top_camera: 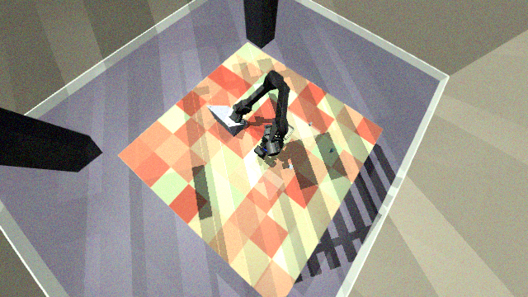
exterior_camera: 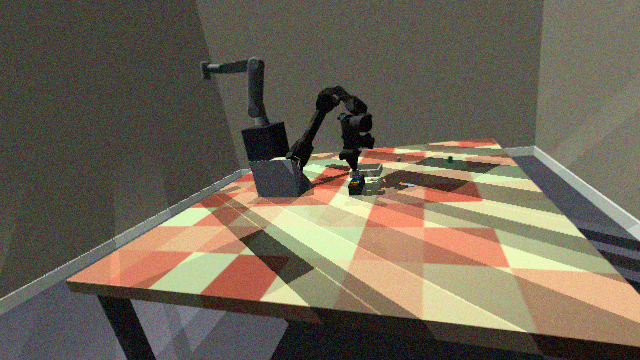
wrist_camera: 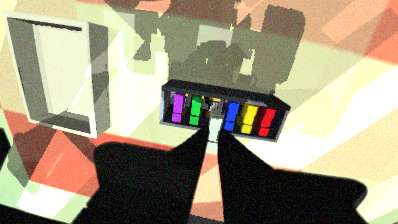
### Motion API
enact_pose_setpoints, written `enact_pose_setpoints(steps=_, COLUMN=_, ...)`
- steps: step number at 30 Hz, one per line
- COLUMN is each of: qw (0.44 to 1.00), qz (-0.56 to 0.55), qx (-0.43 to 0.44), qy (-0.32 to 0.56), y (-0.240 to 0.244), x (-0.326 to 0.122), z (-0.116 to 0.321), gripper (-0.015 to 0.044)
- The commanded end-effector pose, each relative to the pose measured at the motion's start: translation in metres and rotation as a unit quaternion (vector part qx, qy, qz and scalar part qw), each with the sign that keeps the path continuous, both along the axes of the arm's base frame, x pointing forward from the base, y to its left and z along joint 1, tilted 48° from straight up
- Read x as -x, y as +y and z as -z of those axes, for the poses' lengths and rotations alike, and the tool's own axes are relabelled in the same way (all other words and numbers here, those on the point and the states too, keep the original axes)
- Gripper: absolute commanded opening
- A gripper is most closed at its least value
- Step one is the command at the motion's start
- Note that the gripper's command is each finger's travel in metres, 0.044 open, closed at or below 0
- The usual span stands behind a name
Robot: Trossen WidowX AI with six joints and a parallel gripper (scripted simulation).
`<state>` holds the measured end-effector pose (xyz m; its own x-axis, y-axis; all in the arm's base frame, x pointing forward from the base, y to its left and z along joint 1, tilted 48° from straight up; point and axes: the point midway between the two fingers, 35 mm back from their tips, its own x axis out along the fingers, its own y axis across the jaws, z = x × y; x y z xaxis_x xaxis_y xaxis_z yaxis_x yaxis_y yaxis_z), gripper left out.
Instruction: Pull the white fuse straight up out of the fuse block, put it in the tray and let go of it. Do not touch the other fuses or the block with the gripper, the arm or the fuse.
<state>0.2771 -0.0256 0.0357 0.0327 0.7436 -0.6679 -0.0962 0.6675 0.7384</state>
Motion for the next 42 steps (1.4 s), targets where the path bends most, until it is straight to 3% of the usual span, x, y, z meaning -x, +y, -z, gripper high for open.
enact_pose_setpoints(steps=1, qw=1.0, qz=-0.001, qx=0.003, qy=-0.004, y=-0.005, x=-0.001, z=-0.004, gripper=0.0)
enact_pose_setpoints(steps=14, qw=1.0, qz=-0.001, qx=0.004, qy=-0.003, y=-0.013, x=-0.001, z=-0.018, gripper=0.0)
enact_pose_setpoints(steps=27, qw=1.0, qz=0.002, qx=0.012, qy=-0.003, y=0.047, x=-0.009, z=-0.086, gripper=0.0)
enact_pose_setpoints(steps=42, qw=1.0, qz=-0.001, qx=0.0, qy=-0.003, y=0.109, x=0.013, z=-0.152, gripper=0.0)
